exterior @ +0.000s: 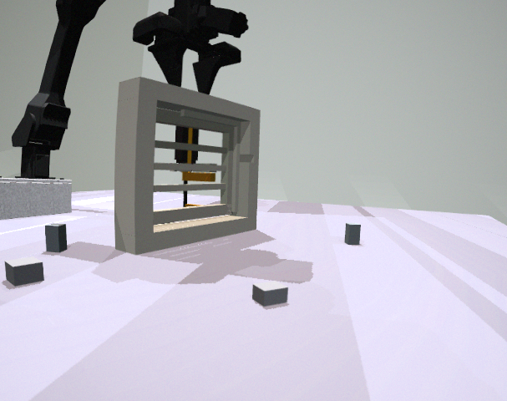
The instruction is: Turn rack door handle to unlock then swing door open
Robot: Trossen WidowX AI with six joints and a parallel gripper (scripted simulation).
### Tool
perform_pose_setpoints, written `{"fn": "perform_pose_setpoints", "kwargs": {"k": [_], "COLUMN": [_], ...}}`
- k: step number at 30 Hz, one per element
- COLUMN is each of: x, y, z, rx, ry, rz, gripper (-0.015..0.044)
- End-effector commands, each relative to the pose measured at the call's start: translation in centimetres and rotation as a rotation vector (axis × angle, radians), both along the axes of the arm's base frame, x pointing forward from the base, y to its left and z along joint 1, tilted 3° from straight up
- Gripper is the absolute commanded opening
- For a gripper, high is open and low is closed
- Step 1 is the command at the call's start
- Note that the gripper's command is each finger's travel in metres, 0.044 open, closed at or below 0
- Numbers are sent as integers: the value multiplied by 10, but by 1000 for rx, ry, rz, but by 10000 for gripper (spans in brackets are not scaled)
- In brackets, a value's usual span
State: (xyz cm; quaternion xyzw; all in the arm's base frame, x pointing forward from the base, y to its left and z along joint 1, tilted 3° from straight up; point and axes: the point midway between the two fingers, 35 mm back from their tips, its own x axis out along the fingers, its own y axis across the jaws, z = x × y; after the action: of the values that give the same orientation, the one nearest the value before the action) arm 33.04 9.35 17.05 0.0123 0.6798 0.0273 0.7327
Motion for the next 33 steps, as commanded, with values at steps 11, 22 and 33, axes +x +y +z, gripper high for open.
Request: {"fn": "perform_pose_setpoints", "kwargs": {"k": [11, 22, 33], "x": [-3, -2, -2], "y": [4, 5, 6], "z": [-14, -31, -49], "rx": [-8, -8, -8], "ry": [61, 61, 61], "rz": [-4, -4, -4], "gripper": [283, 283, 283]}}
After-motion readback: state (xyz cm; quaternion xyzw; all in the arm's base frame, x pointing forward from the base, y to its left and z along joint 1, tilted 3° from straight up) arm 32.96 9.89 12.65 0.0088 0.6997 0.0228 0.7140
